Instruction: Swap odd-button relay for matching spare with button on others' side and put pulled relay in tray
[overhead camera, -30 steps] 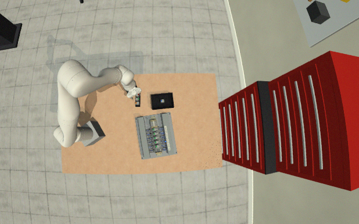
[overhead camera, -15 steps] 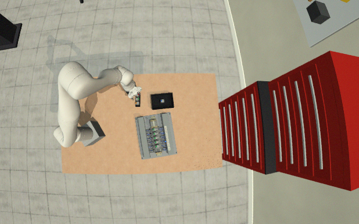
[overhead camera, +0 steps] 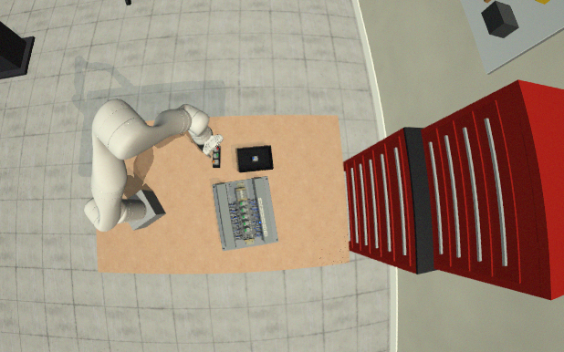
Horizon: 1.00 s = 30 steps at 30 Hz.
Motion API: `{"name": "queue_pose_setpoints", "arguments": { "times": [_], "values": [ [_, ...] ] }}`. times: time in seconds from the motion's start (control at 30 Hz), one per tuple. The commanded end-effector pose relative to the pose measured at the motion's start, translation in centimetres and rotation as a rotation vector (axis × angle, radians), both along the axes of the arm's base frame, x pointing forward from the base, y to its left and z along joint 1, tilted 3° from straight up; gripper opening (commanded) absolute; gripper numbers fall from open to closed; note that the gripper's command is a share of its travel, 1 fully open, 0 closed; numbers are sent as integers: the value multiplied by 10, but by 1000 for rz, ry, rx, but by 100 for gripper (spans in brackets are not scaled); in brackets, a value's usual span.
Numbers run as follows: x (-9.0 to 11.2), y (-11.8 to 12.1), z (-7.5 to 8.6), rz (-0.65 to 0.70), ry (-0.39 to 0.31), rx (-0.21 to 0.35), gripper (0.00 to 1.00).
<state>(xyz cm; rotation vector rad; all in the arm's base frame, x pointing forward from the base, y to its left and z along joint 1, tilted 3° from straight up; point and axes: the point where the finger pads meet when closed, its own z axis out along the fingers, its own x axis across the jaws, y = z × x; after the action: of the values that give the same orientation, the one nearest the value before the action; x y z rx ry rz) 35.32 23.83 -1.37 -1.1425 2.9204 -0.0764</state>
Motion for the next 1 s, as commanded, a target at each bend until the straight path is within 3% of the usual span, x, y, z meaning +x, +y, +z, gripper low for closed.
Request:
{"name": "queue_pose_setpoints", "arguments": {
  "times": [0.0,0.97],
  "values": [
    [0,0,1,54,2,1,100],
    [0,1,0,398,15,-9,100]
  ]
}}
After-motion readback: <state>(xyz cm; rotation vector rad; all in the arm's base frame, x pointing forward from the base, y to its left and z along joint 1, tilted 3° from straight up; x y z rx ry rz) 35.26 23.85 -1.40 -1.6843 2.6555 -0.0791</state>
